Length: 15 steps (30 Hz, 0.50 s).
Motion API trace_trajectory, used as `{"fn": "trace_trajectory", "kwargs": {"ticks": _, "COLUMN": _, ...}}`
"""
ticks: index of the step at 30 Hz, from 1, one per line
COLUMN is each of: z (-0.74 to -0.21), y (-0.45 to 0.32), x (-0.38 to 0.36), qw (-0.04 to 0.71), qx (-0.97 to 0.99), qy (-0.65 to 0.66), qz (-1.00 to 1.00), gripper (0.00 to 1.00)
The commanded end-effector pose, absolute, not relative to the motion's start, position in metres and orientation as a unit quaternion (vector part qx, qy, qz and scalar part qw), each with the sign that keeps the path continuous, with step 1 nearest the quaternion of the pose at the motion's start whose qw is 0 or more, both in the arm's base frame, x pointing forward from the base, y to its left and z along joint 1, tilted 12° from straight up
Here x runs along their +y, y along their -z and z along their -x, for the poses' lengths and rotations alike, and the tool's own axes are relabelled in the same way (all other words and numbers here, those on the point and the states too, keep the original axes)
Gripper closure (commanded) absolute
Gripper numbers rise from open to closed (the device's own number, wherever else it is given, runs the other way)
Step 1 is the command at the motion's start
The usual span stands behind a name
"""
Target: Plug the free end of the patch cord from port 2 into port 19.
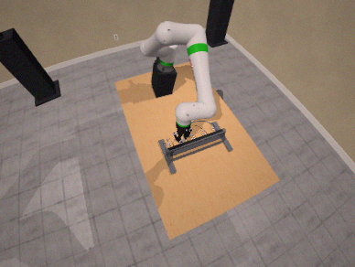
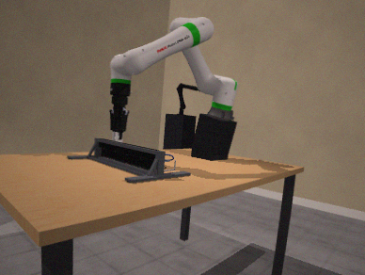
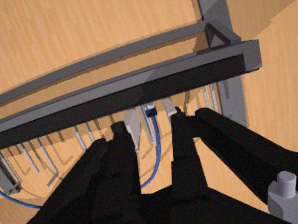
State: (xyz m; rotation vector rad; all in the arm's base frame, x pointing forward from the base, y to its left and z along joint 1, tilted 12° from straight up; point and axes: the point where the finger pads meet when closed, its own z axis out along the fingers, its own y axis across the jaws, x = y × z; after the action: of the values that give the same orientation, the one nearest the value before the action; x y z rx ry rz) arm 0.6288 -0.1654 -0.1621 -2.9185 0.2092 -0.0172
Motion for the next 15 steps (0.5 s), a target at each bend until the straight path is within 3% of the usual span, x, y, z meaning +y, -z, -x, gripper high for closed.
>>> {"fn": "trace_trajectory", "kwargs": {"ticks": 1, "z": -0.629, "y": 0.162, "x": -0.166, "qw": 0.107, "qx": 0.071, "qy": 0.006, "qz": 0.992, "gripper": 0.78}}
{"fn": "trace_trajectory", "kwargs": {"ticks": 15, "z": -0.628, "y": 0.142, "x": -0.170, "qw": 0.107, "qx": 0.071, "qy": 0.006, "qz": 0.992, "gripper": 0.78}}
